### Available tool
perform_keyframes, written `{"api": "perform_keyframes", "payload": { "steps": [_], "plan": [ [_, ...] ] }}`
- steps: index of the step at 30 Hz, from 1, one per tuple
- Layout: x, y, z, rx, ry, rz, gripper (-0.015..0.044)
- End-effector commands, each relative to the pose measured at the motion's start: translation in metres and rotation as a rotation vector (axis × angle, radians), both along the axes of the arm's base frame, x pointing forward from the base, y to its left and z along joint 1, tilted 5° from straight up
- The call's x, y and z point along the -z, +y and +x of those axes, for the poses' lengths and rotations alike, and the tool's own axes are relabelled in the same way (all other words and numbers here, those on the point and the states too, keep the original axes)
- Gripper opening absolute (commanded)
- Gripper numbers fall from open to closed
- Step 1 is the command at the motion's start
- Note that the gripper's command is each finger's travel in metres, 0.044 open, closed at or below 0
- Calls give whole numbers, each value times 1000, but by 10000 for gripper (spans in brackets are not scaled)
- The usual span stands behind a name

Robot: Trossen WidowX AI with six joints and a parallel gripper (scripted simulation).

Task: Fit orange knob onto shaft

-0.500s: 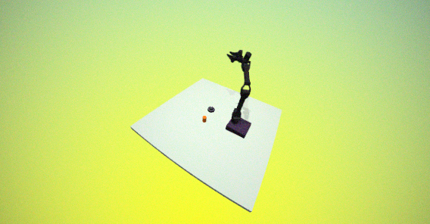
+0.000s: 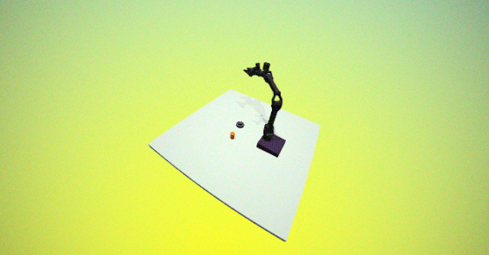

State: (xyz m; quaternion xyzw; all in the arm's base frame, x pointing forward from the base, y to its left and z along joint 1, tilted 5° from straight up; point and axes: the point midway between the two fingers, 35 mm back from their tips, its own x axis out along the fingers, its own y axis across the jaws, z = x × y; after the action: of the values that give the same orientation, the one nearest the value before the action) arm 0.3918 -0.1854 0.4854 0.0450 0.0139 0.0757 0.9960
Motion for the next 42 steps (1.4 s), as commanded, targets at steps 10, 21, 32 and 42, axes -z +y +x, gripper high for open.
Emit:
{"api": "perform_keyframes", "payload": {
  "steps": [10, 21, 32, 42],
  "plan": [
    [140, 106, 68, -143, 393, -39, 440],
    [288, 231, 40, -396, 867, -349, 440],
    [393, 310, -77, -819, 1279, -967, 440],
    [404, 310, -90, -852, 1299, -1016, 440]
  ]
}}
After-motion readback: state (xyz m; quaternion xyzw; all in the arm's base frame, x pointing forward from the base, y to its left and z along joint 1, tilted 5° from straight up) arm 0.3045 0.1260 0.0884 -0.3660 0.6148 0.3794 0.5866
